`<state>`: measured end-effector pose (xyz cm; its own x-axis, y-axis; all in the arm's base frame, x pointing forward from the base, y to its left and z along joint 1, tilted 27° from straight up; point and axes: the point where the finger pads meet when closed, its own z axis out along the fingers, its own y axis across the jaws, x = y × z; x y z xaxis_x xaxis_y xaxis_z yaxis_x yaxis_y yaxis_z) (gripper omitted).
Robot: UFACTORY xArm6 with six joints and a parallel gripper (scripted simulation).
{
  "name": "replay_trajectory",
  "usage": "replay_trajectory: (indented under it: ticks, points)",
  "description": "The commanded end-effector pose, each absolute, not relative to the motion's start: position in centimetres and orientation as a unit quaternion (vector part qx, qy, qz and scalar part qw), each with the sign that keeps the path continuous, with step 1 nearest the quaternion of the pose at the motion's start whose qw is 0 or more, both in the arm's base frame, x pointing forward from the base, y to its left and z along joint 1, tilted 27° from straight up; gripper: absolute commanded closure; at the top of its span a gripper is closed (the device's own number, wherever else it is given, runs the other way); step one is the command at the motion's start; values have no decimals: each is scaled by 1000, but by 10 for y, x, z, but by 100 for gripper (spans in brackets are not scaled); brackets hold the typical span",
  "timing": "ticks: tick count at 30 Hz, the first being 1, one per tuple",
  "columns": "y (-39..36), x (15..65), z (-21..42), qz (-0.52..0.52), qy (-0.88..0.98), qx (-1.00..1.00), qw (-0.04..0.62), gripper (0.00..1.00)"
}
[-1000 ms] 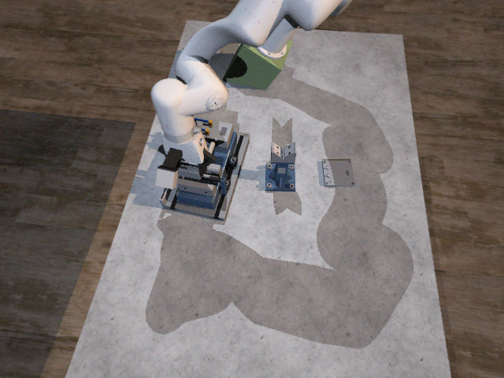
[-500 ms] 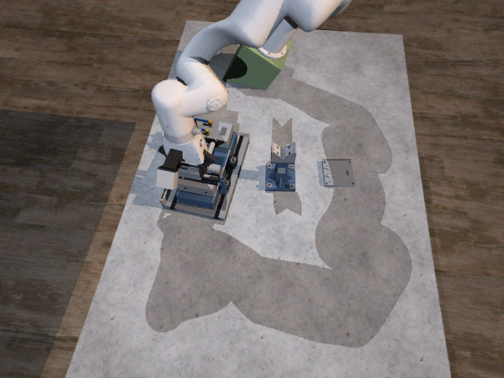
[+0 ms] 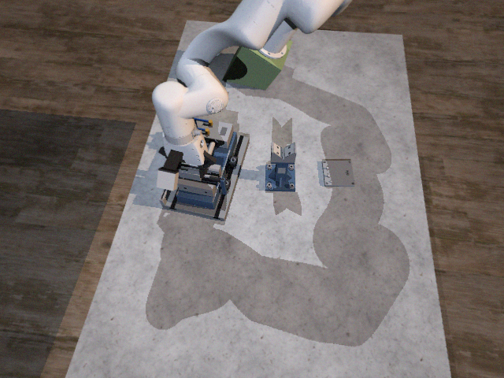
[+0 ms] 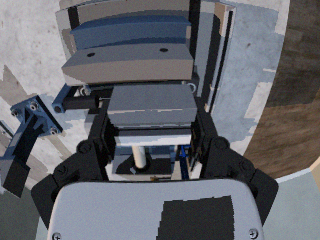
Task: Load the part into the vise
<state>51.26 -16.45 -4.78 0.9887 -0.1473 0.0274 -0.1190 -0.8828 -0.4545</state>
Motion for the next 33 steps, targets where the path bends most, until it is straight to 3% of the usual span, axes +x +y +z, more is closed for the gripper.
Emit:
replay_trajectory:
  ticks: [1, 33]
  points:
    - [-165, 514, -48, -33, 69, -970, 231, 100]
    - [-161, 515, -55, -33, 69, -970, 231, 100]
